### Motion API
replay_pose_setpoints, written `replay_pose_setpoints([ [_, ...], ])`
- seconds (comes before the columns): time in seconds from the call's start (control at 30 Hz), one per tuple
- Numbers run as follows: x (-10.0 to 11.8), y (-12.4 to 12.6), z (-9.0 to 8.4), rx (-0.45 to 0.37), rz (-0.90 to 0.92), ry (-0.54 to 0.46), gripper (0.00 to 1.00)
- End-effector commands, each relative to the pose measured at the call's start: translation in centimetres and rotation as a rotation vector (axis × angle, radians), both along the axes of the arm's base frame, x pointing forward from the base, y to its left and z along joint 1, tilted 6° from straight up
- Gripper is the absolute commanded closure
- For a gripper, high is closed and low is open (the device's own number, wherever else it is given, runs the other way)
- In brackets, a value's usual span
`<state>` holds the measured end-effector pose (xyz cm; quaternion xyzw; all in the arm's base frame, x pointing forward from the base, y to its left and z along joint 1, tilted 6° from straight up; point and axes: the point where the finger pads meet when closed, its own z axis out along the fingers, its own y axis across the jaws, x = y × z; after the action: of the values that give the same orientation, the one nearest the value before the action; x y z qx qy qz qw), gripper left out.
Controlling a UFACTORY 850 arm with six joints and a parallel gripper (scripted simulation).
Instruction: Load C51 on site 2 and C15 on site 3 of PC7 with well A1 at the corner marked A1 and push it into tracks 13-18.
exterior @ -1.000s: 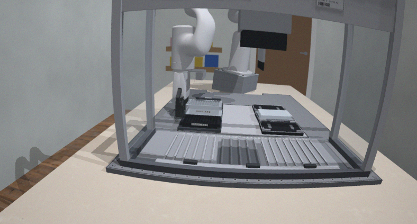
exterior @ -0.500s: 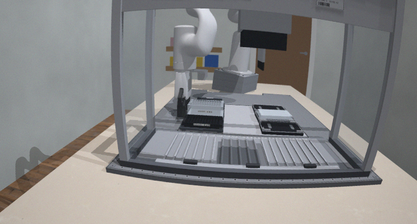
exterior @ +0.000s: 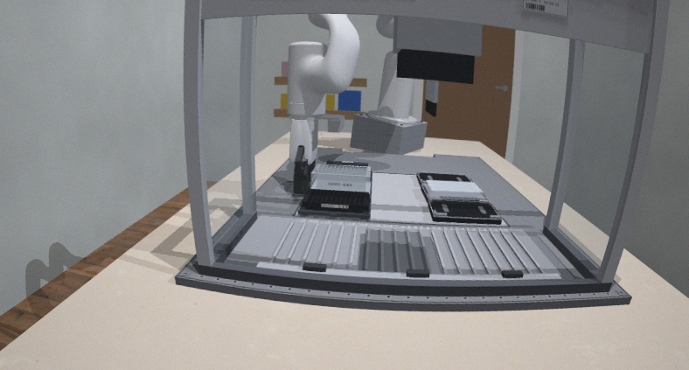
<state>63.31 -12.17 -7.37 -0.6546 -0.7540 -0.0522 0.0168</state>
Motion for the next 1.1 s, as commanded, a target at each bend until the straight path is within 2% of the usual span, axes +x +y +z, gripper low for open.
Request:
replay_pose_setpoints([
  [0.0,0.1,0.0,0.1,0.0,0.0,-0.002,0.0],
  [1.07,0.3,-1.5,0.0,0.0,0.0,-0.002,0.0],
])
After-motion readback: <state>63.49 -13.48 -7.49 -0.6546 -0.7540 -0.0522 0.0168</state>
